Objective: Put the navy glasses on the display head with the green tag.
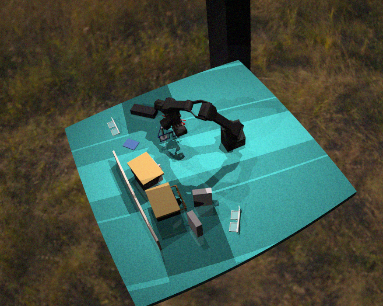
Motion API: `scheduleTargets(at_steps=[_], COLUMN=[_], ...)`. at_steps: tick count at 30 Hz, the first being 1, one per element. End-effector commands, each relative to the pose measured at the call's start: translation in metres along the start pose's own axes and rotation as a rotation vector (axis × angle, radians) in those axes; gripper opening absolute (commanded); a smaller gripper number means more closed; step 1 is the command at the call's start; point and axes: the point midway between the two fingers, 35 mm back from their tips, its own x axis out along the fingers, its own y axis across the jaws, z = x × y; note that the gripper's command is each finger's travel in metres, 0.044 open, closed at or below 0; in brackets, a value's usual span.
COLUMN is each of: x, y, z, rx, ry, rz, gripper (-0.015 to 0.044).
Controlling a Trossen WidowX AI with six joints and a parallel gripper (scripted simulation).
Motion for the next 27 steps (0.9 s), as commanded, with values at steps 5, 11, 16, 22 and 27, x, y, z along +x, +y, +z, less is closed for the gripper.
scheduleTargets(at_steps=[5,11,16,22,27], x=[0.002,0.002,0.002,0.002,0.002], y=[0.003,0.005,0.006,0.008,0.009], z=[-0.006,-0.008,-0.010,-0.013,-0.016], rx=[0.003,0.003,0.003,0.003,0.003], ry=[0.005,0.005,0.005,0.006,0.006], rz=[0.006,0.006,0.006,0.006,0.006], gripper=[0.0000,0.0000,0.0000,0.0000,0.0000])
